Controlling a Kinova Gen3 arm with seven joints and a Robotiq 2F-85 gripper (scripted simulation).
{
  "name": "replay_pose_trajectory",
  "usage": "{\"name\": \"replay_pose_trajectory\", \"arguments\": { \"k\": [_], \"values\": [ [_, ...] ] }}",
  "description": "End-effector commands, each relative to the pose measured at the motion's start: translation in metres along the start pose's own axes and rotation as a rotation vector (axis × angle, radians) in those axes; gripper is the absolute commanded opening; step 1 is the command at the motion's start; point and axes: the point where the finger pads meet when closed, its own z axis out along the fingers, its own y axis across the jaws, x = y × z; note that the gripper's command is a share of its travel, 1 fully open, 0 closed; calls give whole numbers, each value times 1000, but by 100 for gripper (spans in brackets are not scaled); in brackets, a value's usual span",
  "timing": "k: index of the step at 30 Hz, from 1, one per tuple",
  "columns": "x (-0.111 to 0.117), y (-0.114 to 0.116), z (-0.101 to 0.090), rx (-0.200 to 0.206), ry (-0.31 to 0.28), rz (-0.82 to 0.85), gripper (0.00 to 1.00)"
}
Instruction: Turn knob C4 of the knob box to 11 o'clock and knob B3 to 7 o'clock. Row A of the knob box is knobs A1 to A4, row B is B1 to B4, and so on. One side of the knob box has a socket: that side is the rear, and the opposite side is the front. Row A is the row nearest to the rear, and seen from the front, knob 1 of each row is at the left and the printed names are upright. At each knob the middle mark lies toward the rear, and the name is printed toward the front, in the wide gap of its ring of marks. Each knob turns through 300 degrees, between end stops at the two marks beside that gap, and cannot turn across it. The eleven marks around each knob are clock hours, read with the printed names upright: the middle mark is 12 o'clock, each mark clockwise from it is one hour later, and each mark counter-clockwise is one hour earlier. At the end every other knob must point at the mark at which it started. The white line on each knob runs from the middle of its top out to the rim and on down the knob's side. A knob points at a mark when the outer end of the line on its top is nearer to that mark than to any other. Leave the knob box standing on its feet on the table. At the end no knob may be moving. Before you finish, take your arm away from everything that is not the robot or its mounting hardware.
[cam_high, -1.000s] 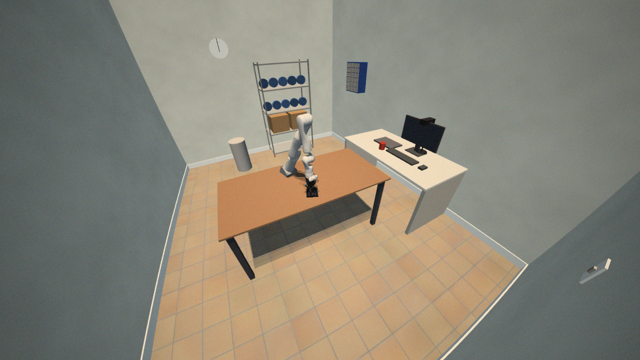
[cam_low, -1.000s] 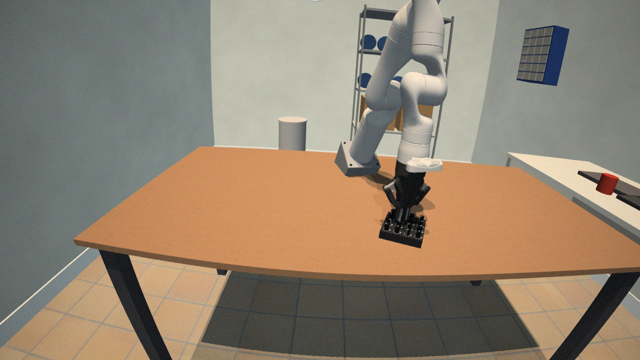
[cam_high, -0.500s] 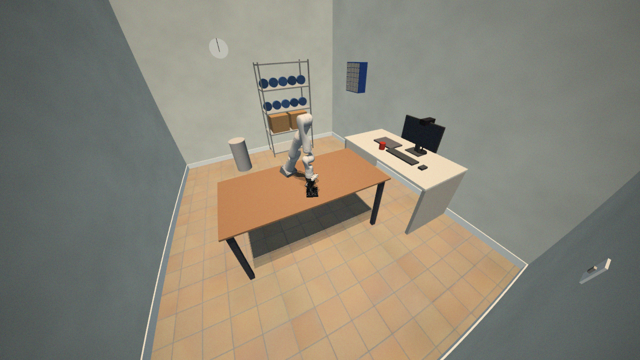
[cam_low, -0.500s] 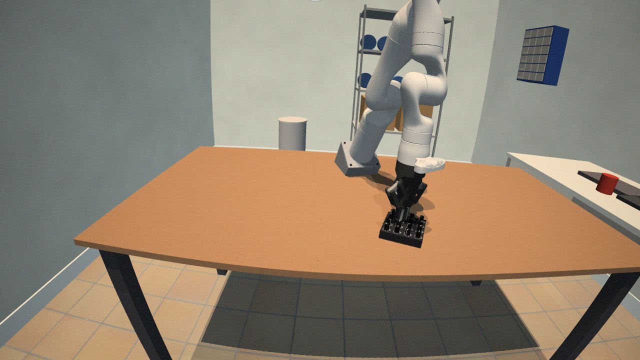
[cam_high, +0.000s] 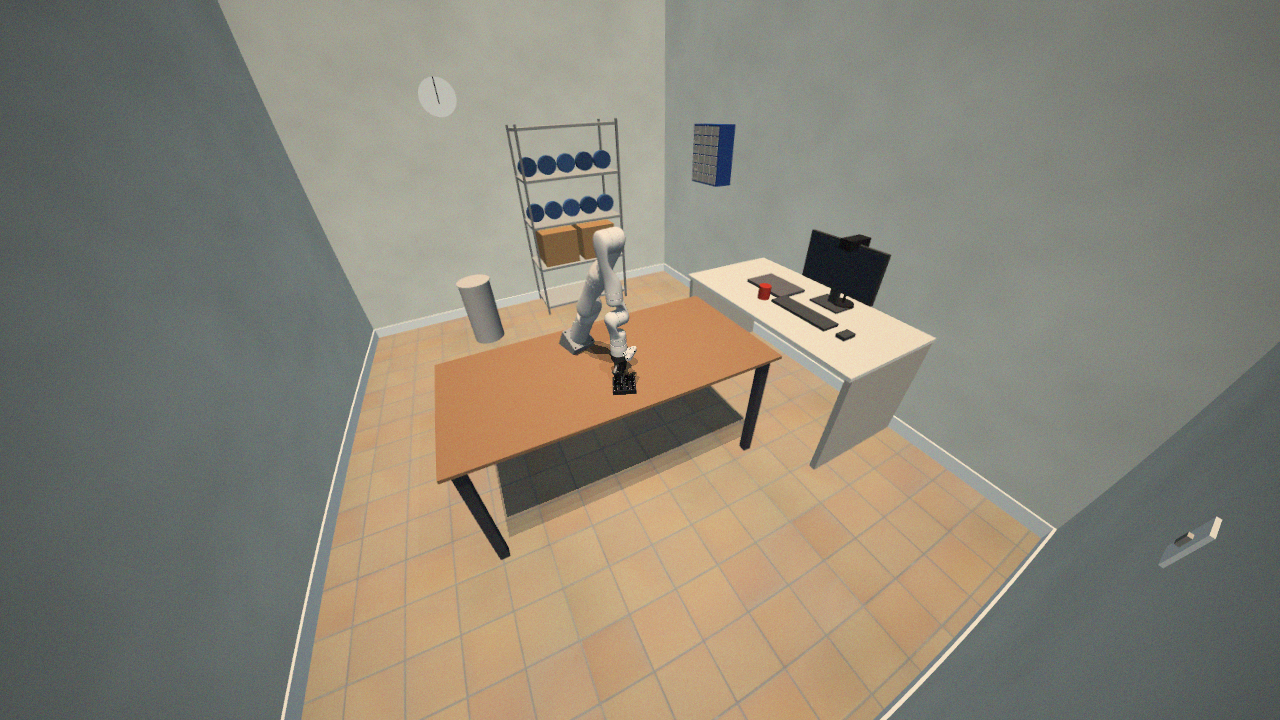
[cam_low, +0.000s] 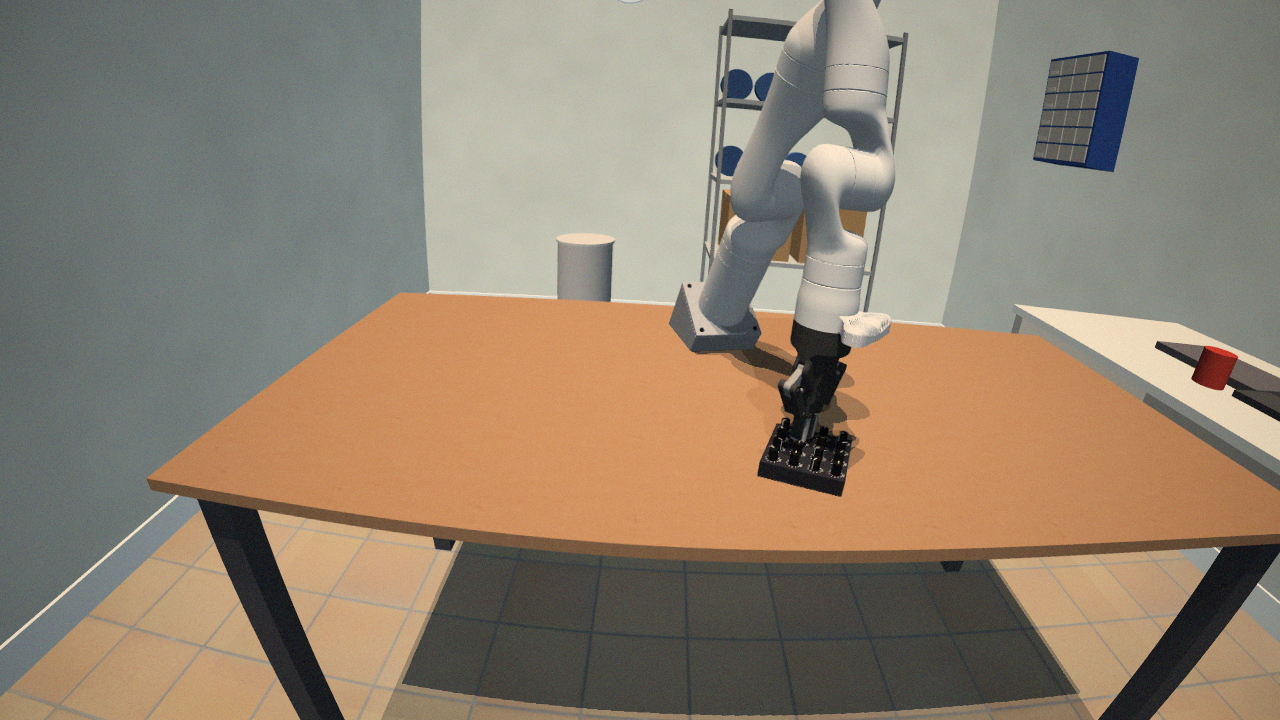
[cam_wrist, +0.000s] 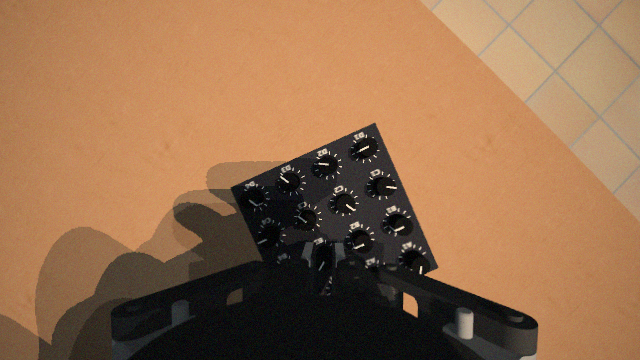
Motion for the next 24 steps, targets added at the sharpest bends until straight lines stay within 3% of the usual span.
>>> {"name": "replay_pose_trajectory", "arguments": {
  "k": [1, 24],
  "values": [
    [0, 0, 0, 10, 6, -37, 8],
    [0, 0, 0, 9, 8, -314, 8]
  ]
}}
